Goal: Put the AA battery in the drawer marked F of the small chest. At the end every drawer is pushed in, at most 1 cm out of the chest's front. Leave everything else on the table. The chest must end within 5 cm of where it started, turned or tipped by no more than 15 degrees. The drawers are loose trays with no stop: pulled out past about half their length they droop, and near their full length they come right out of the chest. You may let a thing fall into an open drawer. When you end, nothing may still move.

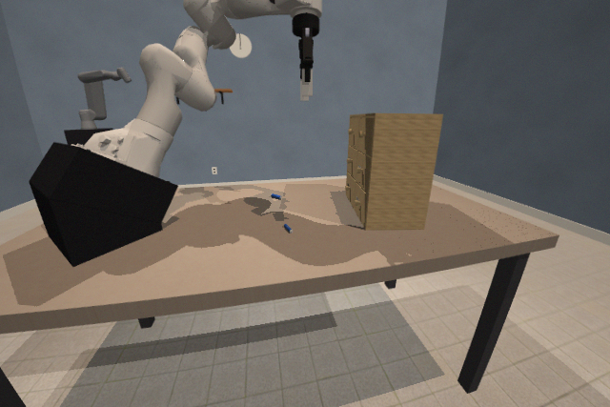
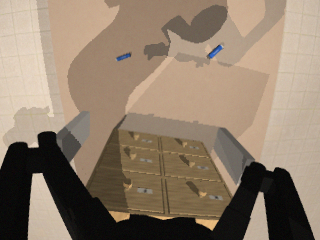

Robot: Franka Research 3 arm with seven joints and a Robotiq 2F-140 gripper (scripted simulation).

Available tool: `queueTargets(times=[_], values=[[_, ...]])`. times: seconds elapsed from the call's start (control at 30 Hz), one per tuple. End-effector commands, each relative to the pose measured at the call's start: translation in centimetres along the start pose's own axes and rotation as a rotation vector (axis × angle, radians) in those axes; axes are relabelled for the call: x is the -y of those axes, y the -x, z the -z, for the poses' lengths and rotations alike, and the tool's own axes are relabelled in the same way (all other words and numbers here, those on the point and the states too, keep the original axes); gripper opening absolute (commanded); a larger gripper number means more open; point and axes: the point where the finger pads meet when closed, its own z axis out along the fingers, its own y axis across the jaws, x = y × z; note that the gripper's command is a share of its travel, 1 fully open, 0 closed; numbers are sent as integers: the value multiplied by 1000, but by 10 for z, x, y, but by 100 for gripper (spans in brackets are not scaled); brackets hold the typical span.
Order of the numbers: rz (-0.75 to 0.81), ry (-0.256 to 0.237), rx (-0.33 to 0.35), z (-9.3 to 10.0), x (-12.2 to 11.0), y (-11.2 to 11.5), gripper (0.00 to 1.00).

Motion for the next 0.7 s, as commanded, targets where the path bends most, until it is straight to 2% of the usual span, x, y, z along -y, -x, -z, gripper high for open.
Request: queueTargets(times=[0.0, 0.67], values=[[-26, 3, 1, 0, 0, 1, 100], [-39, 3, 1, 0, 0, 1, 100]])
